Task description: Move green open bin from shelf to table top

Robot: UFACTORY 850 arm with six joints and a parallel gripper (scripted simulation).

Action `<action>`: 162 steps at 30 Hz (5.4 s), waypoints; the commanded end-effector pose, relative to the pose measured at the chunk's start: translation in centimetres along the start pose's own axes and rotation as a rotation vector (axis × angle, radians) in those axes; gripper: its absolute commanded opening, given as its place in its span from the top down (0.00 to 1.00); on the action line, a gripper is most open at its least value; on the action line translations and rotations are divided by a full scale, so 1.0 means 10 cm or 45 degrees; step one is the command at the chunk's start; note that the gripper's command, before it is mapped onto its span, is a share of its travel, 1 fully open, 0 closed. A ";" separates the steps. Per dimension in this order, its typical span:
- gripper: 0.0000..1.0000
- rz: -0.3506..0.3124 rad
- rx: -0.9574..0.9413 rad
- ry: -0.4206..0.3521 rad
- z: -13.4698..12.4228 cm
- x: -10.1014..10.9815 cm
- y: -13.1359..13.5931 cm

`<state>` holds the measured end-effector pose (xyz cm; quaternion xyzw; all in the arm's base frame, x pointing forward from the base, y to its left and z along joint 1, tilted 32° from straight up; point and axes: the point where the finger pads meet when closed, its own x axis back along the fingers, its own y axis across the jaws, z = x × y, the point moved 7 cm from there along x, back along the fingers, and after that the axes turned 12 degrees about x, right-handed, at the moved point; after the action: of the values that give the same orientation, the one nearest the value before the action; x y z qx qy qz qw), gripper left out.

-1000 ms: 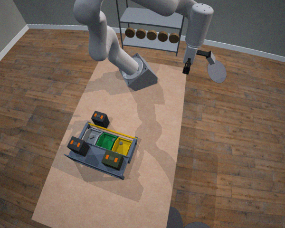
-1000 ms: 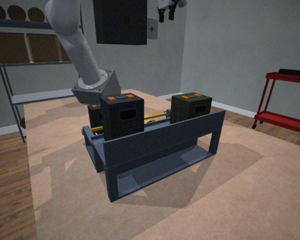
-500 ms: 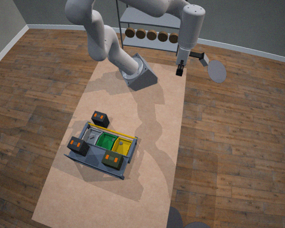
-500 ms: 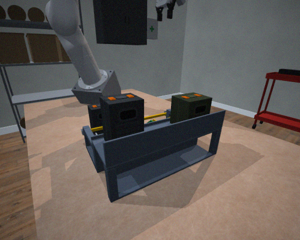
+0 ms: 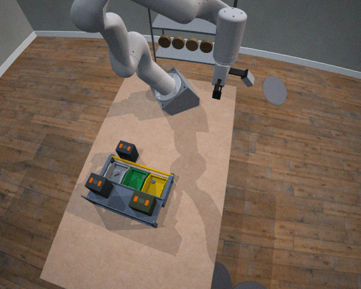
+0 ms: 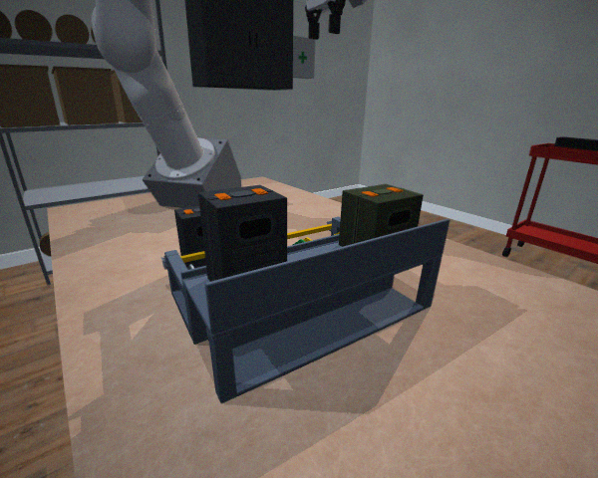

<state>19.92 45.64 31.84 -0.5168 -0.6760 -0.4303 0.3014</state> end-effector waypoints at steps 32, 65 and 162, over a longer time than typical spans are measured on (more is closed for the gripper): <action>0.00 -0.001 -0.001 0.002 -0.88 0.01 0.45; 0.00 -0.001 -0.001 0.002 -1.77 0.01 0.90; 0.00 -0.002 -0.001 0.001 -3.57 -0.98 1.81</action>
<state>38.36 11.34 44.74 -0.5180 -0.6753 -0.4291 0.3024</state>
